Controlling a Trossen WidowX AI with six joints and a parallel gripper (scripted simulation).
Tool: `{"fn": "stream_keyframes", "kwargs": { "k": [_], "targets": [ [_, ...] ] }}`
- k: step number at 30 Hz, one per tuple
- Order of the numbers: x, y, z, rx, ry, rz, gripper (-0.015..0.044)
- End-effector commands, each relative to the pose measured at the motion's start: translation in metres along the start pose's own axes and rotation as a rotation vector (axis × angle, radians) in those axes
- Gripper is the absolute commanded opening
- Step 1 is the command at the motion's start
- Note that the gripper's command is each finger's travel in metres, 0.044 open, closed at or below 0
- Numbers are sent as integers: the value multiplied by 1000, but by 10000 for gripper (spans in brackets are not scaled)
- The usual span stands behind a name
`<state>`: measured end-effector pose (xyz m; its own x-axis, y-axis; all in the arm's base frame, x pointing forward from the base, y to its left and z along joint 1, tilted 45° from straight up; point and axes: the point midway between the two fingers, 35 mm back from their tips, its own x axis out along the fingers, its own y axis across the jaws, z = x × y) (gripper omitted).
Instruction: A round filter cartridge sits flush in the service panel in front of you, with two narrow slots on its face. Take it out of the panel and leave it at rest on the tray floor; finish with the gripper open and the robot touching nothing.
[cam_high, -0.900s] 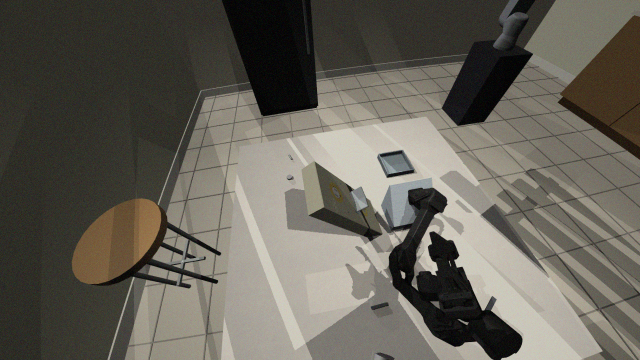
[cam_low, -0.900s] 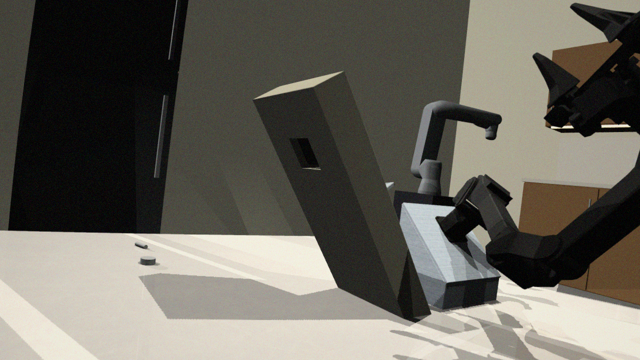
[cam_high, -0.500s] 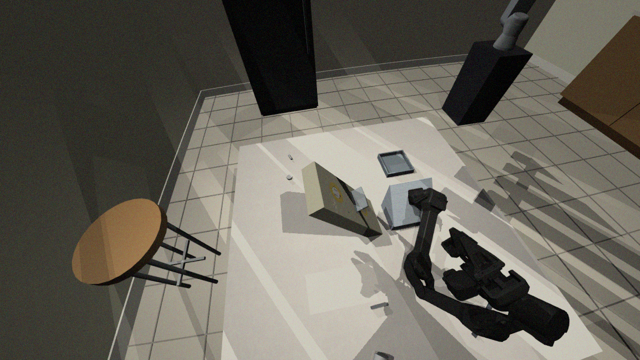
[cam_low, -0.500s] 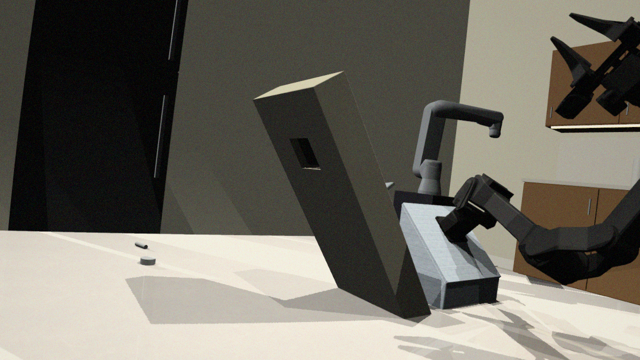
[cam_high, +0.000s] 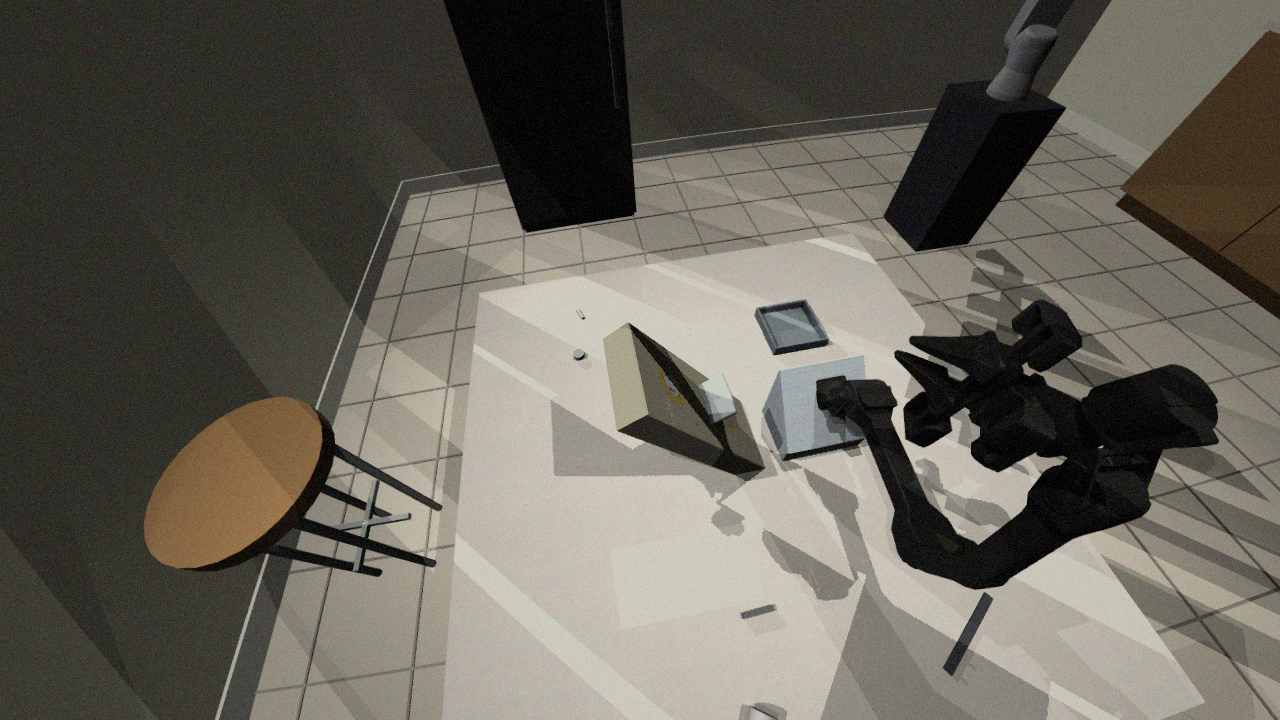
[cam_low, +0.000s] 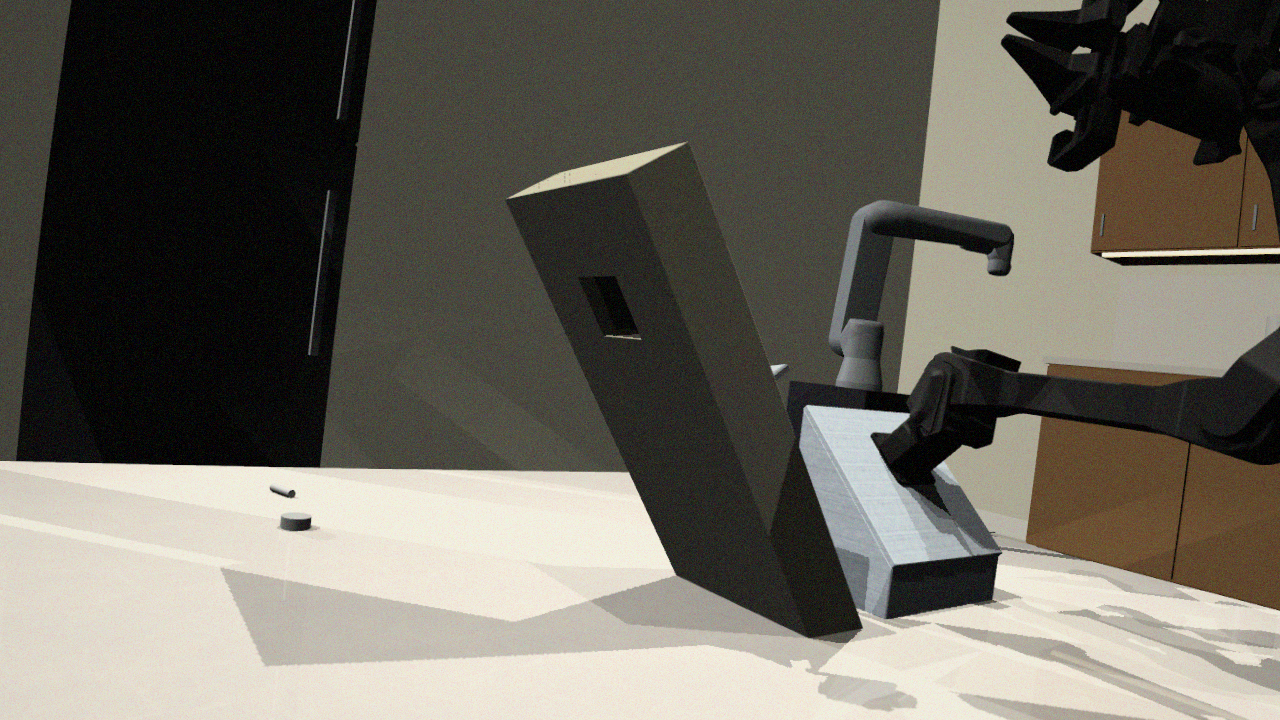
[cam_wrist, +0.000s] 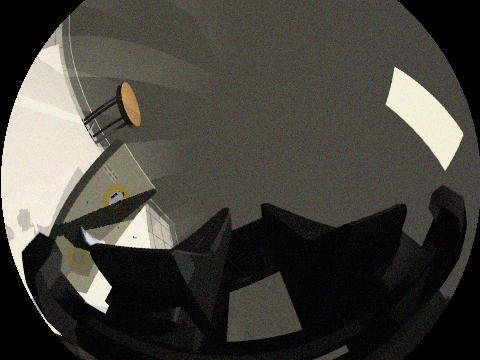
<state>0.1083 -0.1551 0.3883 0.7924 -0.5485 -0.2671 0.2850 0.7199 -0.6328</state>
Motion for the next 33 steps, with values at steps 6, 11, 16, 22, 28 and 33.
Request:
{"fn": "stream_keyframes", "kwargs": {
  "k": [6,11,16,22,28,33],
  "targets": [
    [107,44,-51,628,-47,452,92],
    [153,100,-62,882,35,700,92],
    [179,165,-73,1099,188,908,92],
    [189,209,-81,1290,342,1033,92],
    [190,210,-81,1294,346,1036,92],
    [190,210,-81,1294,346,1036,92]
  ]
}}
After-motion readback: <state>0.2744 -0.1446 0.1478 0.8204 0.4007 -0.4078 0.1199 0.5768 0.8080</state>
